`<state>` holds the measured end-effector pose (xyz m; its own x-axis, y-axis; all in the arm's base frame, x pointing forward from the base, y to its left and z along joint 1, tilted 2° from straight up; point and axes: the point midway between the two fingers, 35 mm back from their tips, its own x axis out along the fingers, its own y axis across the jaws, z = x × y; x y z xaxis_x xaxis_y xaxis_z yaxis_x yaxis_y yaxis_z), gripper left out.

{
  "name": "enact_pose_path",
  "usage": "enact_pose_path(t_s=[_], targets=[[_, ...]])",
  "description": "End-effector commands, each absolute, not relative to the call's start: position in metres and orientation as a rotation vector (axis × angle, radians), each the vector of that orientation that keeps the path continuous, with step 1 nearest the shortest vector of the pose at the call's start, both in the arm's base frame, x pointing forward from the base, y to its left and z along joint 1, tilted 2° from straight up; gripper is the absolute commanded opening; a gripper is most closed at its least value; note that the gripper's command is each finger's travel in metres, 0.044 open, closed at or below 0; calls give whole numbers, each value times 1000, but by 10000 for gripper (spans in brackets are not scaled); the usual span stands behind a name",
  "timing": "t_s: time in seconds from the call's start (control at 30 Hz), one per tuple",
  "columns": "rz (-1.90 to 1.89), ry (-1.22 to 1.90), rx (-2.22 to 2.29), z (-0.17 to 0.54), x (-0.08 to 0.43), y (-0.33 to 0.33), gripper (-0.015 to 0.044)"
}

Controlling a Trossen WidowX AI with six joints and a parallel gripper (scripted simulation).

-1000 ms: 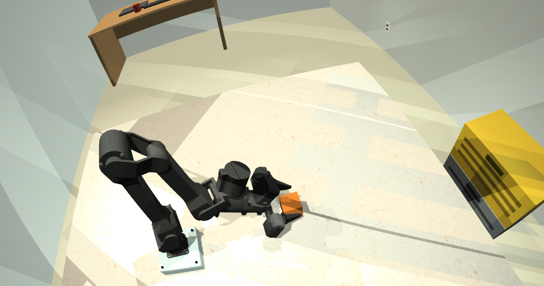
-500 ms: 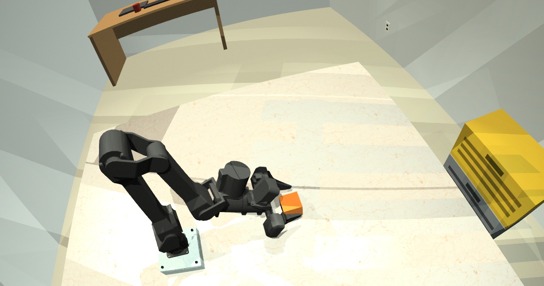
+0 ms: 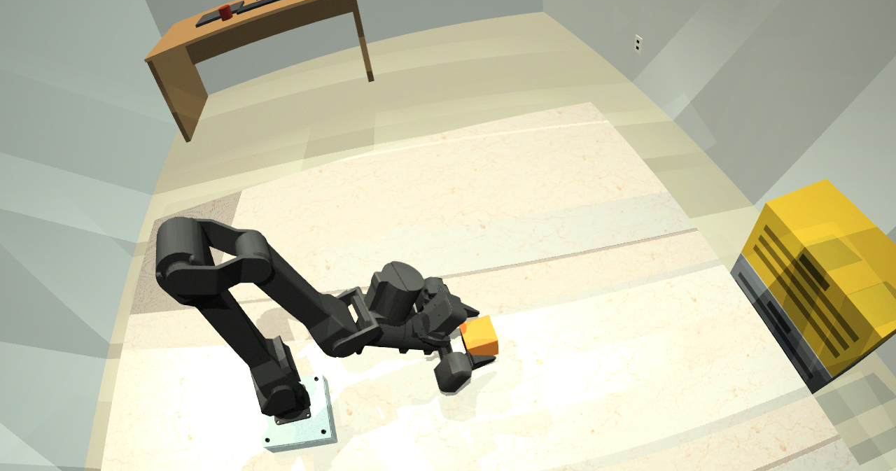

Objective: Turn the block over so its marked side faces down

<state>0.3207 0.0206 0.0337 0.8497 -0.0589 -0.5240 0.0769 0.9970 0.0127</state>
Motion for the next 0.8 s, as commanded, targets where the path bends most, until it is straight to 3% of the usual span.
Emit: enact_pose_path(t_s=[0.0,0.3,0.77], targets=[[-62,614,42,49,333,23,440],[-58,940,60,103,303,21,440],[-57,1056,59,114,305,20,440]])
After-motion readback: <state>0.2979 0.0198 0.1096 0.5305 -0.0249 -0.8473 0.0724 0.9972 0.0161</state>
